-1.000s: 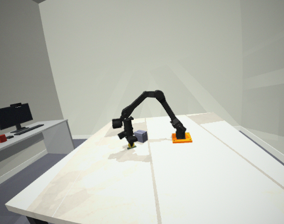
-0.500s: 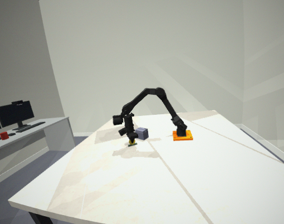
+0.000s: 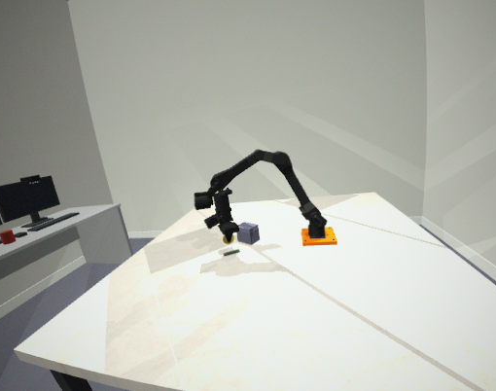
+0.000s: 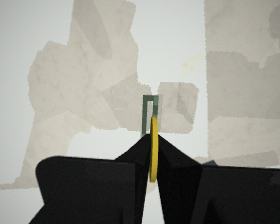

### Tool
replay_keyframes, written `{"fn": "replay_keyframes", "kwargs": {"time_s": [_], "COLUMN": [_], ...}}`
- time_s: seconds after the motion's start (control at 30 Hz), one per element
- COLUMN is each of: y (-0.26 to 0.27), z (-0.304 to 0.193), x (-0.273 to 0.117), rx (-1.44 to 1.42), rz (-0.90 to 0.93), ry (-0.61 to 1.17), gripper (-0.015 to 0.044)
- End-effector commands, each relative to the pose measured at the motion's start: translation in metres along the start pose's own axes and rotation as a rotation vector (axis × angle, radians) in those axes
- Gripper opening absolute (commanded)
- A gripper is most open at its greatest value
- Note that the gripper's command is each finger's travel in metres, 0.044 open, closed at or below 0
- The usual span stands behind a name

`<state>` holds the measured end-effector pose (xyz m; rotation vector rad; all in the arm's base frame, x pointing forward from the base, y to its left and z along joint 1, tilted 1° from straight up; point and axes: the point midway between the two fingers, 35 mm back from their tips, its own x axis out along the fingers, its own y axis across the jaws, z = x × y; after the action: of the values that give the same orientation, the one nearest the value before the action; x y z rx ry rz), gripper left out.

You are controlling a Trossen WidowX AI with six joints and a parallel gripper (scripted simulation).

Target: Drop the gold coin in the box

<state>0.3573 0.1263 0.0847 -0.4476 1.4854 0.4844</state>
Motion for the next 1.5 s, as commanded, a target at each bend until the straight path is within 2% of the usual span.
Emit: {"fn": "replay_keyframes", "kwargs": {"time_s": [0.0,0.6,1.47], "y": [0.0,0.001,-0.005], "z": [0.0,-0.003,0.003], "x": [-0.013,-0.051,-0.051], "rx": [0.003,0.025,0.906], "rz": [-0.001,-0.001,0.001], "ry": [-0.005,-0.004,-0.005], "gripper": [0.0,0.0,0.0]}}
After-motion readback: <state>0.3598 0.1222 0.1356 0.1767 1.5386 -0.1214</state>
